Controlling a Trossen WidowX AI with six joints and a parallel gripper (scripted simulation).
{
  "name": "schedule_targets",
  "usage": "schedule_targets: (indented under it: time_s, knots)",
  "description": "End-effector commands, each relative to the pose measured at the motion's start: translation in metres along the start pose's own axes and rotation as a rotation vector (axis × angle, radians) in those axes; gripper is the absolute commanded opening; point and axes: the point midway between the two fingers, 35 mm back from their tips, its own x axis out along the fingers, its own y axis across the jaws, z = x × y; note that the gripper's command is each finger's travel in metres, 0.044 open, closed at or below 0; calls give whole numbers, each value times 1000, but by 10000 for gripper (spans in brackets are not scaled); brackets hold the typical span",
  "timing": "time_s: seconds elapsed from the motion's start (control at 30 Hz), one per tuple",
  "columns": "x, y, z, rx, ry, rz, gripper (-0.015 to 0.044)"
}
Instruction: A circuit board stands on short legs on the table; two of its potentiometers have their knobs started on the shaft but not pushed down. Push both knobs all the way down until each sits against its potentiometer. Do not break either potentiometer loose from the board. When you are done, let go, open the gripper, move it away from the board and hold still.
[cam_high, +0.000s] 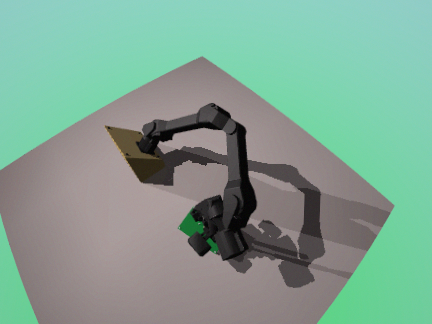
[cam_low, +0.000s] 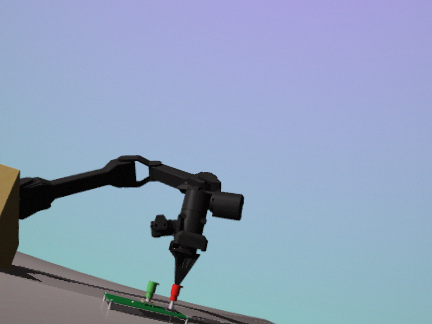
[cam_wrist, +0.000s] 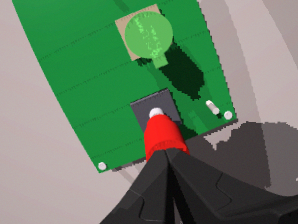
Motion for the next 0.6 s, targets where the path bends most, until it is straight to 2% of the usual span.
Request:
schedule_targets:
  time_s: [0.0,0.57]
  knots:
    - [18,-4,-2,-21,-19,-7,0]
    - [21,-4,-2,-21,-19,-7,0]
